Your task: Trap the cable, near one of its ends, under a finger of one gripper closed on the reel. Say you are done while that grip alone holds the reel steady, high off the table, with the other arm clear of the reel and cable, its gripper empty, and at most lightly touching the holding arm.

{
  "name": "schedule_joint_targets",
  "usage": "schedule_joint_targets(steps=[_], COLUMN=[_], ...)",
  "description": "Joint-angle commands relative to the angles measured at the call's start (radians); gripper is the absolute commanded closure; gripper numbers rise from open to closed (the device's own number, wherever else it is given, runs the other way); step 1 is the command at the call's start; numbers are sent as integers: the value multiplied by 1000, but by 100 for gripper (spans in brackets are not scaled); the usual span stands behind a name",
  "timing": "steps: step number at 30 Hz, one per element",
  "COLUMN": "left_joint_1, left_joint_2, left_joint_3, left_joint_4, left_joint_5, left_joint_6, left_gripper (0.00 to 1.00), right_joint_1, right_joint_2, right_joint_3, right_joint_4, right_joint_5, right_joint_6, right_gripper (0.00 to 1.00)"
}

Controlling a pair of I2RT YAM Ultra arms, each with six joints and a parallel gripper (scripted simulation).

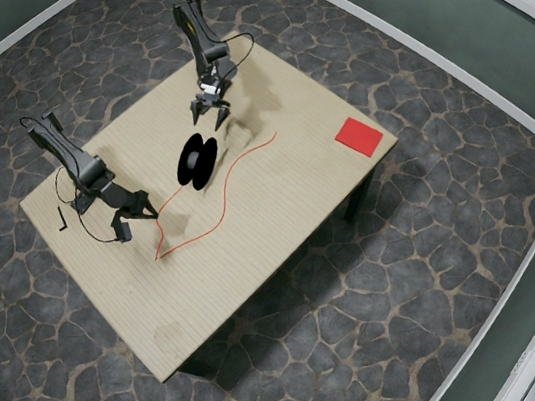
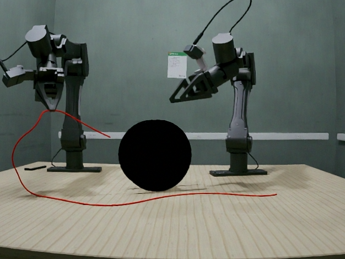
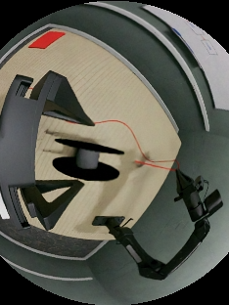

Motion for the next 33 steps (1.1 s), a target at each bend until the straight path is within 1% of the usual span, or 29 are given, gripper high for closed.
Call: schedule_joint_targets(steps=[1,2,3,5,6,9,14,15,17,18,20,23,27,33], left_joint_1=[-8,-8,-9,-11,-12,-8,-9,-10,-10,-12,-14,-10,-10,-8], left_joint_2=[6,6,3,-3,-6,-10,23,18,18,5,23,31,10,-22], left_joint_3=[-12,-31,-28,-46,-56,-92,-151,-159,-159,-146,-176,-189,-182,-188], left_joint_4=[6,19,17,41,51,86,147,158,158,169,180,195,204,178], left_joint_5=[14,14,14,14,13,12,8,7,7,7,7,6,7,8], left_joint_6=[11,11,11,12,12,11,6,5,5,3,2,1,0,1], left_gripper=[25,25,25,25,25,25,25,25,25,25,25,25,25,25], right_joint_1=[-9,-9,-10,-11,-11,-5,-2,-2,-2,-1,0,2,4,7], right_joint_2=[-32,-34,-35,-35,-27,-30,-27,-26,-26,-25,-24,-22,-18,-6], right_joint_3=[-15,-16,-18,-22,-5,1,14,17,17,20,25,33,38,41], right_joint_4=[6,5,5,5,1,3,-3,-5,-5,-6,-8,-12,-13,-15], right_joint_5=[-7,-7,-7,-7,-8,-6,-5,-5,-5,-4,-4,-3,-2,-1], right_joint_6=[-15,-15,-15,-15,-15,-15,-15,-14,-14,-14,-14,-14,-14,-13], right_gripper=[100,100,100,100,100,100,100,100,100,100,100,100,100,100])
